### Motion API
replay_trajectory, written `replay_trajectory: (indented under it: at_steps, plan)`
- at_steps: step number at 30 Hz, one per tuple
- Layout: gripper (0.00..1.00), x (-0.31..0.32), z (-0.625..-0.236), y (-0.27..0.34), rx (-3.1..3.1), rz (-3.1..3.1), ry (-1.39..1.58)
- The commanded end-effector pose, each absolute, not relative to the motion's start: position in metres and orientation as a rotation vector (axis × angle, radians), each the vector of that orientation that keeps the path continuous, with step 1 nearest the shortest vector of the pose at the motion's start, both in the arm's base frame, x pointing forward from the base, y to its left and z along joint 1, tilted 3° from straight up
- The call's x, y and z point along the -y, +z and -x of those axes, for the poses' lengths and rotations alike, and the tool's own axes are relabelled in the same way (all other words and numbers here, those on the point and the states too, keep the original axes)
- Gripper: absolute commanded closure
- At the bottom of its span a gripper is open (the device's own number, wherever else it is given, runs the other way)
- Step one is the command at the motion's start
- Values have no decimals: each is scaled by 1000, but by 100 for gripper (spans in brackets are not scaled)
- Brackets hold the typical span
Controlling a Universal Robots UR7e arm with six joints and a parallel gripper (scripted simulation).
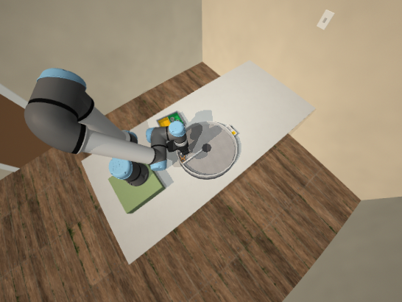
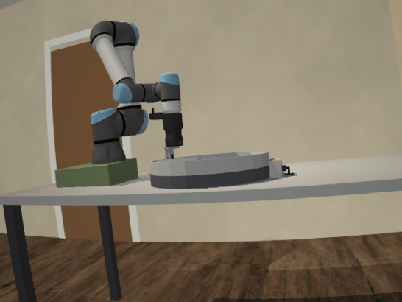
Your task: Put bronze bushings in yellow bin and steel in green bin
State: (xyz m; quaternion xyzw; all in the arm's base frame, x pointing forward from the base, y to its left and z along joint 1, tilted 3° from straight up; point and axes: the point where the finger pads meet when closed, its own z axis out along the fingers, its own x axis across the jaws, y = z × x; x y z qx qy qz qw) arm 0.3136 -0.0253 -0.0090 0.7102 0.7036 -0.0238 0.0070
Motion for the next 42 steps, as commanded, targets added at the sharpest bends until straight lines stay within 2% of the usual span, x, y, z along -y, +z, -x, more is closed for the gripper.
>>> replay_trajectory:
  at_steps: [1,16,17,42]
  plan:
    - [60,26,-314,-12,-2200,-2220,-74]
    - [60,26,-314,-16,-2200,-2220,-74]
    - [100,26,-314,-16,-2200,-2220,-74]
    - [100,25,-314,-16,-2200,-2220,-72]
